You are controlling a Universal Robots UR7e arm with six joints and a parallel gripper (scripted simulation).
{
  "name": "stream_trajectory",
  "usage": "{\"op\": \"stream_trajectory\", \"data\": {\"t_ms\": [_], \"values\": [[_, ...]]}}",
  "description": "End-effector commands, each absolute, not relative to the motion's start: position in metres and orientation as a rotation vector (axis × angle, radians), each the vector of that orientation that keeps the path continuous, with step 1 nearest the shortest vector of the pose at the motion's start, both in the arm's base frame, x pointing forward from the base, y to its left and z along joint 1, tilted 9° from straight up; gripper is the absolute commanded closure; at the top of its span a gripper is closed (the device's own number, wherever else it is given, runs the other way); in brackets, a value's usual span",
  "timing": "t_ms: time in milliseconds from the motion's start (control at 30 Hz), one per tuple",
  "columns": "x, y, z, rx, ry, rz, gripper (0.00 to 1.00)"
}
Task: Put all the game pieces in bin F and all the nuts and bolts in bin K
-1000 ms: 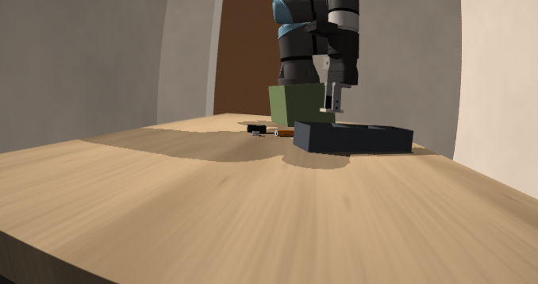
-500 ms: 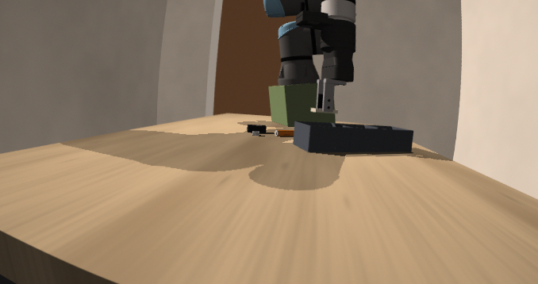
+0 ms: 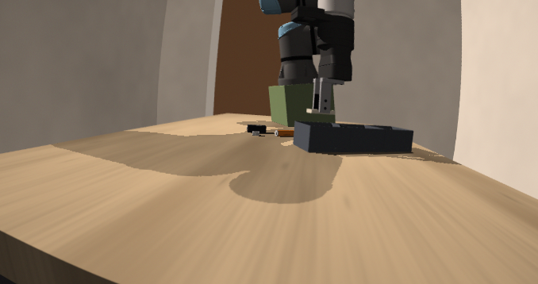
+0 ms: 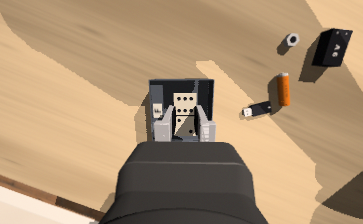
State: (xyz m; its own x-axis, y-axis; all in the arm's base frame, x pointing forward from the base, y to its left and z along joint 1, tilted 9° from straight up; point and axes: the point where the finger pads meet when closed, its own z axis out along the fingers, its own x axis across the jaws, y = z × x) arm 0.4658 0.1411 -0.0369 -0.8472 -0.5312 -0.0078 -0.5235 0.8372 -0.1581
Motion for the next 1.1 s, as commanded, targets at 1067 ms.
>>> {"op": "stream_trajectory", "data": {"t_ms": [1067], "values": [[0.466,0.137,-0.072,-0.851,2.960,-0.232,0.51]]}}
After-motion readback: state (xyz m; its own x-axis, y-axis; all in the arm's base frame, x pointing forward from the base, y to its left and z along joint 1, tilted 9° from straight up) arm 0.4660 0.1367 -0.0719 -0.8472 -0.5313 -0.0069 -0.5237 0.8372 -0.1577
